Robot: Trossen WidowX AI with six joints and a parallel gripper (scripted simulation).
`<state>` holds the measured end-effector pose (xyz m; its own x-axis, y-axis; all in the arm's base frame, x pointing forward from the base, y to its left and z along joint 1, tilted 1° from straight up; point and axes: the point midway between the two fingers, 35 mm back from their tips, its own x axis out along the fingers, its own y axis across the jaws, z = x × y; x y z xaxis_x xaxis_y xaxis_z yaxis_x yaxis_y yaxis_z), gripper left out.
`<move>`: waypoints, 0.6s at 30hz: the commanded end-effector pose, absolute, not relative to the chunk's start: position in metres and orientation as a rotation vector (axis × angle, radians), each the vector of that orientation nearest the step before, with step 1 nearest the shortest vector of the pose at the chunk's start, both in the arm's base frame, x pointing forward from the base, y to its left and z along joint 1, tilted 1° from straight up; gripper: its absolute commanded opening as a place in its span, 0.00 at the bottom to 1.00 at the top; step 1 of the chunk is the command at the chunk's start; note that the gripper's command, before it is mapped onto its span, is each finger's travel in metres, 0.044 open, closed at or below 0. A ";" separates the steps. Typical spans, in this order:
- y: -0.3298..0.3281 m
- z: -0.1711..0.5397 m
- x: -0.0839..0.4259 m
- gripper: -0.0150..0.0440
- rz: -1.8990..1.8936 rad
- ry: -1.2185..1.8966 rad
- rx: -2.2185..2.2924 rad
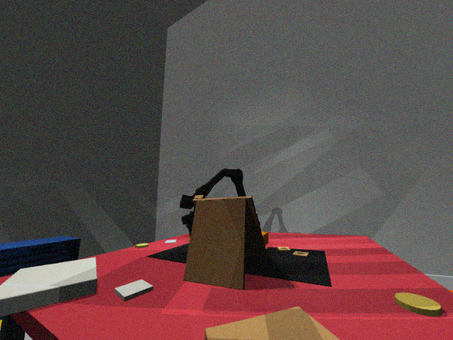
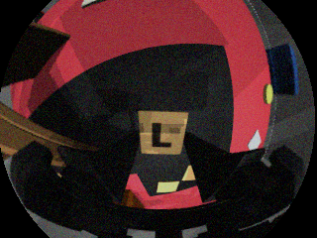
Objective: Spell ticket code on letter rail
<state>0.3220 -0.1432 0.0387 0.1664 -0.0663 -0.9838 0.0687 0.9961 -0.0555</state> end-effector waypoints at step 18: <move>-0.123 0.128 0.373 0.25 -0.100 1.061 -0.259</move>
